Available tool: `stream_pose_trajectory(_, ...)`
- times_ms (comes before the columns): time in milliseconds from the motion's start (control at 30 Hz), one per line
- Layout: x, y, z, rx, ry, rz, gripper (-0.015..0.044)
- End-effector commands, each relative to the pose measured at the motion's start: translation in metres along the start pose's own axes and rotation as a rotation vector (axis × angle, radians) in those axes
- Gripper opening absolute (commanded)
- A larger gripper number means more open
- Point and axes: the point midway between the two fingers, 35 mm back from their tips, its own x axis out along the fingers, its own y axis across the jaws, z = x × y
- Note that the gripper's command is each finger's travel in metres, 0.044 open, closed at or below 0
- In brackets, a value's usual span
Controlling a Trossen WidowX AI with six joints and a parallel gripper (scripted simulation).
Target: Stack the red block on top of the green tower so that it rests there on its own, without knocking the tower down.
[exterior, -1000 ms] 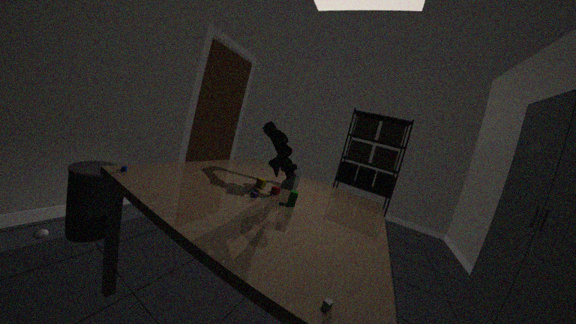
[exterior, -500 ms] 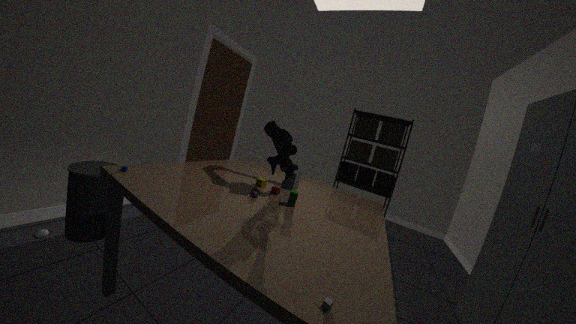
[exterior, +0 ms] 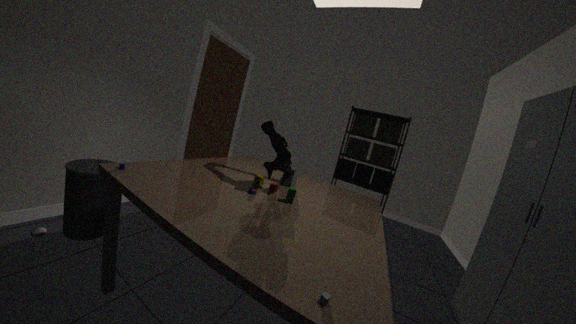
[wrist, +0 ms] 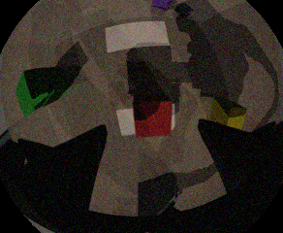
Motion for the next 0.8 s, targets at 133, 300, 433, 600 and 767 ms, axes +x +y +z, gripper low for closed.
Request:
stream_pose_trajectory(133, 0.012, 0.0, 0.0, -0.007, -0.001, -0.004, 0.044)
stream_pose_trajectory(300, 0.021, 0.0, 0.0, -0.007, -0.001, -0.004, 0.044)
stream_pose_trajectory(433, 0.027, 0.0, 0.0, -0.007, -0.001, -0.004, 0.044)
stream_pose_trajectory(600, 0.035, 0.0, 0.0, -0.006, -0.001, -0.005, 0.044)
stream_pose_trajectory(767, 0.043, -0.001, 0.0, -0.006, -0.001, -0.006, 0.044)
